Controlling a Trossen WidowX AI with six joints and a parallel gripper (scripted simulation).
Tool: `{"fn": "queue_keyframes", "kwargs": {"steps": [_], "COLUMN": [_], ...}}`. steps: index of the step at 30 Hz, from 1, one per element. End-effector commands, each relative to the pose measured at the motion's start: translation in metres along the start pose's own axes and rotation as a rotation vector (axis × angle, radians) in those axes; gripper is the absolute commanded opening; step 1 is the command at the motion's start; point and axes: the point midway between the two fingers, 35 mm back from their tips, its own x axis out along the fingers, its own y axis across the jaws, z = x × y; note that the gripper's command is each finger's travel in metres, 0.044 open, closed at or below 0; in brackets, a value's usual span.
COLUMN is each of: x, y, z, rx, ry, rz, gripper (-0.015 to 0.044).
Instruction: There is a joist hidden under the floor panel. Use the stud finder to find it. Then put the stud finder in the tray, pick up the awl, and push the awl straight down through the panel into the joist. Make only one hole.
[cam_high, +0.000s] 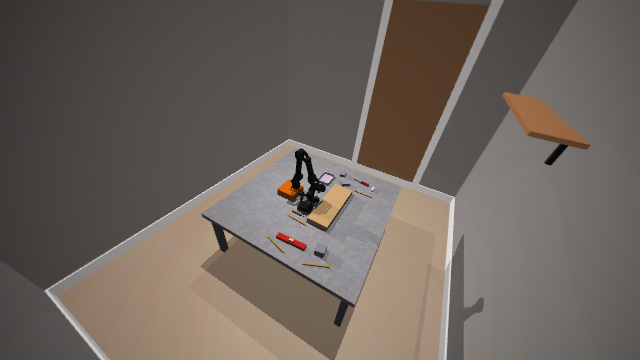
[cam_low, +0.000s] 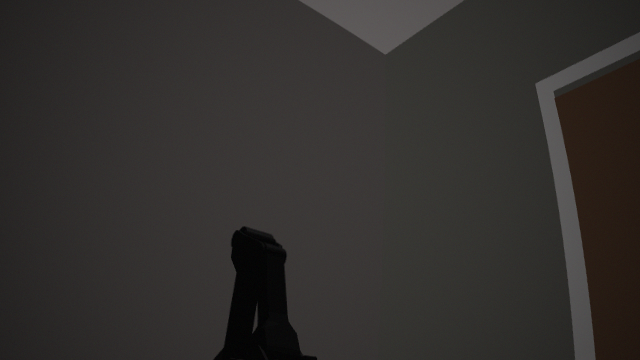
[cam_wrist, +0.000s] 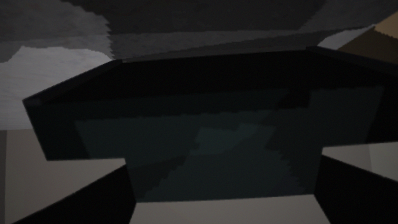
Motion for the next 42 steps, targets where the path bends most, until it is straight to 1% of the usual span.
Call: {"fn": "queue_keyframes", "kwargs": {"steps": [1, 37, 39, 42], "x": [-0.0014, -0.0032, -0.0037, -0.0037], "y": [-0.0006, 0.0001, -0.0003, -0.0003], "z": [0.0042, 0.0022, 0.0024, 0.0024], "rx": [-0.008, 0.001, 0.003, 0.003], "ry": [-0.015, -0.001, 0.0, 0.0], "rz": [-0.004, 0.001, -0.001, -0.001], "gripper": [0.0379, 0.0379, 0.0431, 0.044]}}
